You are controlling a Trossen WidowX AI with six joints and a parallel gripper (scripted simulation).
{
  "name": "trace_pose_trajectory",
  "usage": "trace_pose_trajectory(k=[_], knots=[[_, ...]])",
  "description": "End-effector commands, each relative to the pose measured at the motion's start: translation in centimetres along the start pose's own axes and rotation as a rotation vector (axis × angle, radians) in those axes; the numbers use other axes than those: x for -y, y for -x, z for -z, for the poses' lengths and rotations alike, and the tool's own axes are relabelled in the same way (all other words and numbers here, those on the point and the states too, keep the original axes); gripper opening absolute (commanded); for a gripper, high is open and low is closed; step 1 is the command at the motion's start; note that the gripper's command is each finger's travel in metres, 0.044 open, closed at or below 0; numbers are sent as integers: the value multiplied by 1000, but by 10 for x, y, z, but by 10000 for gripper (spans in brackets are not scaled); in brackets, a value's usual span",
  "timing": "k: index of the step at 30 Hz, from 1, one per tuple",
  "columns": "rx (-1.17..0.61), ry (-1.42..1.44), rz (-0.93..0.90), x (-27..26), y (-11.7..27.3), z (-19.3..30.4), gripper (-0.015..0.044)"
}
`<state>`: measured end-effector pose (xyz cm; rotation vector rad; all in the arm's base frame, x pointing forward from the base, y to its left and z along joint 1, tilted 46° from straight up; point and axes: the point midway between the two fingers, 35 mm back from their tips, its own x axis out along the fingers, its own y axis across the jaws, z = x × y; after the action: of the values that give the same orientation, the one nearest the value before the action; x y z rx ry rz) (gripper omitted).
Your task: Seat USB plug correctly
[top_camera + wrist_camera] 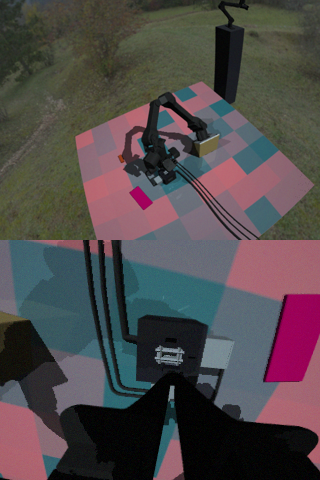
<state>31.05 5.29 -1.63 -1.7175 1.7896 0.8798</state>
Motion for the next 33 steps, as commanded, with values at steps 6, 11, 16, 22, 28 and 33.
trace_pose_trajectory(k=[6, 11, 16, 22, 28, 33], knots=[[9, 5, -3, -1, -2, -1, 0], [13, 5, -3, -1, -2, -1, 0], [17, 6, -3, -1, -3, -1, 0], [21, 6, -4, -1, -4, -2, 0], [26, 6, -4, -1, -5, -2, 0], [30, 7, -4, -1, -5, -2, 0]])
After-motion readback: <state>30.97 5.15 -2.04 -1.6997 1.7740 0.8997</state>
